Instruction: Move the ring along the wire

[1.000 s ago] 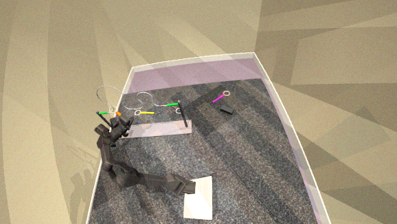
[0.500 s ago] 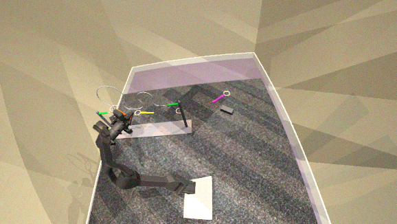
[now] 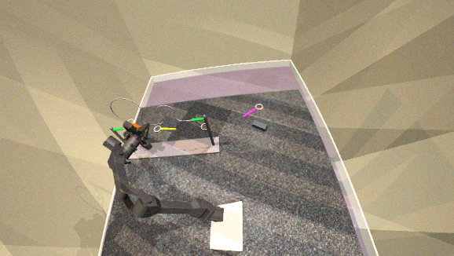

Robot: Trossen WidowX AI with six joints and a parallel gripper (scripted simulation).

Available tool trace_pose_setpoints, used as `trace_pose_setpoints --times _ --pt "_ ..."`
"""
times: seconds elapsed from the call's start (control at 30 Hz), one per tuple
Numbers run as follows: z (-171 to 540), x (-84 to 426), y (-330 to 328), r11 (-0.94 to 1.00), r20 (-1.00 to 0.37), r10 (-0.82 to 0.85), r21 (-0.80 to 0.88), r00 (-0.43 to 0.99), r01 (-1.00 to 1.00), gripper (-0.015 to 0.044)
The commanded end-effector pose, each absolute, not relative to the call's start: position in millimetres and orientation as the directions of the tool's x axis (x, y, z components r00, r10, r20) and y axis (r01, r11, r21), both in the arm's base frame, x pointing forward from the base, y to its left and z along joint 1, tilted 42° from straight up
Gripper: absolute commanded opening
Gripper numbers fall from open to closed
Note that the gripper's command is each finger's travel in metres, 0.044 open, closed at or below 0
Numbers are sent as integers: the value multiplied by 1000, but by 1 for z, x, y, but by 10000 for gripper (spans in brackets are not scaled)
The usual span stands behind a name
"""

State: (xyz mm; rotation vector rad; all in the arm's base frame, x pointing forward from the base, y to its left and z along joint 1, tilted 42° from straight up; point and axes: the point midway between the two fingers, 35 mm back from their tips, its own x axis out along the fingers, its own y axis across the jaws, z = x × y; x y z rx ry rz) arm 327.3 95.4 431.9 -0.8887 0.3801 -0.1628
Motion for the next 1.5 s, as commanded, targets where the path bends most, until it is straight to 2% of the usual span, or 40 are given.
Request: trace_pose_setpoints --times 0.0,1.0,1.47 --pt "441 327 90 595 -231 -310 -804 922 -1 -150" --pt "486 325 67 316 -104 -384 -948 918 25 -150" --pt "518 334 58 137 -10 -328 -990 945 37 -150"
